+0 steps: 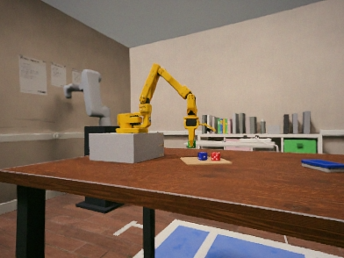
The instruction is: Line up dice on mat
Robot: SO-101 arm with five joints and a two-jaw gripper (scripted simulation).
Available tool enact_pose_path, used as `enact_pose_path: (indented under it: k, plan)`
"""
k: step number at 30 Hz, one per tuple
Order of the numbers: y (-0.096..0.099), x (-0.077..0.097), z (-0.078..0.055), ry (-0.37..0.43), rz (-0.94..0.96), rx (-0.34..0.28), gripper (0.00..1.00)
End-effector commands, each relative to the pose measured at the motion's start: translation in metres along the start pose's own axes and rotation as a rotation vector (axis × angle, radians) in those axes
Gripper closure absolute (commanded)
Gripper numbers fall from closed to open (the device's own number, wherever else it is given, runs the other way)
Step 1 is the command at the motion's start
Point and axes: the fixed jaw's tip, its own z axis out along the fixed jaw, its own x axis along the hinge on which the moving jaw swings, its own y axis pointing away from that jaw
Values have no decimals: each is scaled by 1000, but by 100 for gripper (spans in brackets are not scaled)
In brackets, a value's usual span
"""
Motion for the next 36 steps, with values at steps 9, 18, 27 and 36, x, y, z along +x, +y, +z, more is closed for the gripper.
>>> enact_pose_path:
  k: [9, 18, 27, 36]
  plan:
    - [-1, -1, -2, -18, -1, 0, 100]
    - [-1, -1, 2, -18, -1, 0, 100]
    - [-1, -1, 4, -18, -1, 0, 100]
    - [-1, -2, 9, -18, -1, 0, 100]
